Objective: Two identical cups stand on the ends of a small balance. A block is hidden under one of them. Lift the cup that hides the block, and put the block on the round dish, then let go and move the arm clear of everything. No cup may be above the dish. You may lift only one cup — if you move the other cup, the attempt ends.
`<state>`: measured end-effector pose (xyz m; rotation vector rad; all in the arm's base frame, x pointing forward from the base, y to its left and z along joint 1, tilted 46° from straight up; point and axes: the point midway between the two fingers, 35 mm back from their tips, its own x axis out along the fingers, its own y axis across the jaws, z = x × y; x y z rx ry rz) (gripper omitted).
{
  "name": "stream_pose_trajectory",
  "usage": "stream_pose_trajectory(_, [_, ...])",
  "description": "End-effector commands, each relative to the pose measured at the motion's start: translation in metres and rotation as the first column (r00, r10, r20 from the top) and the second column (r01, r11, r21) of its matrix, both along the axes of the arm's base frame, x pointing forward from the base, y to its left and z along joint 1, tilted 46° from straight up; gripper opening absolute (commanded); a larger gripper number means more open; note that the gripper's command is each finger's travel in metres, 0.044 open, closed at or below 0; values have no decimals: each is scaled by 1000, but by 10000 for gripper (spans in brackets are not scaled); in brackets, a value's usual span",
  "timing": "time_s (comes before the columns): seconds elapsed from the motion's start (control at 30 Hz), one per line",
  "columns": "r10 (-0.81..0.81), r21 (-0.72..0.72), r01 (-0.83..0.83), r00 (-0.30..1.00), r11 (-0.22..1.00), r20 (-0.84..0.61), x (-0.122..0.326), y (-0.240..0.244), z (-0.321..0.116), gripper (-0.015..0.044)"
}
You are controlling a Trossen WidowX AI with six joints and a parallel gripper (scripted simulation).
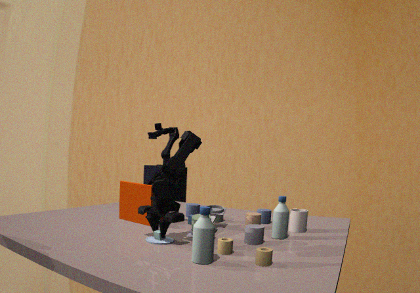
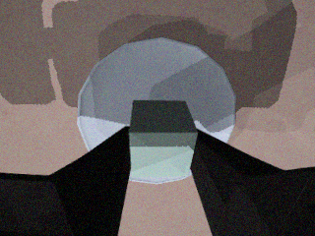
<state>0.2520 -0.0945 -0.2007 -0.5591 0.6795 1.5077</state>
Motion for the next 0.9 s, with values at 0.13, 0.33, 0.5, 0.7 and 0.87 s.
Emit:
stream_pose_trajectory(0.13, [0,0,0,1000,1000,0,0,0,0,131])
stream_pose_trajectory(0.33, [0,0,0,1000,1000,0,0,0,0,289])
stream_pose_trajectory(0.5, [0,0,0,1000,1000,0,0,-2,2,420])
stream_pose_trajectory(0.7, [-5,0,5,1000,1000,0,3,-41,41,440])
stream_pose_trajectory(0.87, [-8,2,8,1000,1000,-1,3,-56,57,440])
